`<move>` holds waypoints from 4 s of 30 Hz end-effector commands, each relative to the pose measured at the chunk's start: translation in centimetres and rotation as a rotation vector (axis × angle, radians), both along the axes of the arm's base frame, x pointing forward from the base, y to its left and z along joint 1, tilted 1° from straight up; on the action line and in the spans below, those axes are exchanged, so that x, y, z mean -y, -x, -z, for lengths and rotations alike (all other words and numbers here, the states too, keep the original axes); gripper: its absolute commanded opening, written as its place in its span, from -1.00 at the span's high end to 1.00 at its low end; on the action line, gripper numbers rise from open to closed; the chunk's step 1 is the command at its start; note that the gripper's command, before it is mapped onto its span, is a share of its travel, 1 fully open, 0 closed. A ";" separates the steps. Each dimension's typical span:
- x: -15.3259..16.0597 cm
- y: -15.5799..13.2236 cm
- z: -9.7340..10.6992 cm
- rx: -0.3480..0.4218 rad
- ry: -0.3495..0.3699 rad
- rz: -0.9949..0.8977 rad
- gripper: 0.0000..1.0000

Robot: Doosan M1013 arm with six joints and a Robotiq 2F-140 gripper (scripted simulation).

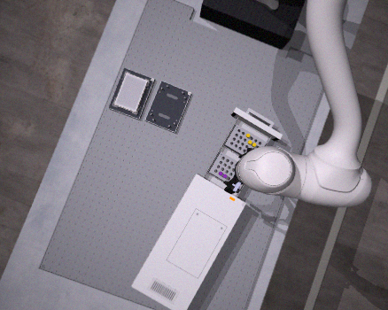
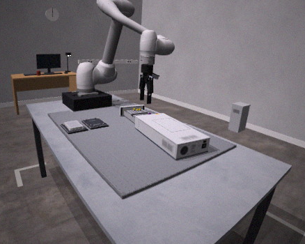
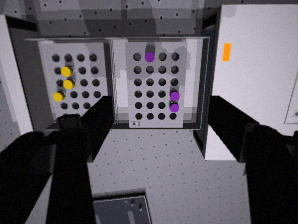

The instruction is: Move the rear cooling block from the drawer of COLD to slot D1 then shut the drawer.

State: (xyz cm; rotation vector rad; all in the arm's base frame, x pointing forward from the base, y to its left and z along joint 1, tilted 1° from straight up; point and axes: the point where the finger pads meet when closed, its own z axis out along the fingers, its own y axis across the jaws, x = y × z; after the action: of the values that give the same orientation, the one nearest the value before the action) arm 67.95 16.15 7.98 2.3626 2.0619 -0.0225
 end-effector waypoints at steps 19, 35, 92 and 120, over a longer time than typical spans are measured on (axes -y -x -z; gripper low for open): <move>-0.2 0.2 -0.1 0.003 -0.001 -0.001 -0.32; -0.2 0.4 2.1 0.001 0.000 -0.001 -0.32; 0.1 0.2 7.9 0.003 -0.001 -0.001 -0.32; 0.4 0.3 11.1 0.001 0.001 -0.001 -0.32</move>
State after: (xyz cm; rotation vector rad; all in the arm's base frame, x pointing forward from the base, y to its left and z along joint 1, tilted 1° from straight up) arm 67.67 16.09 -2.44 2.3611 2.0631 -0.0196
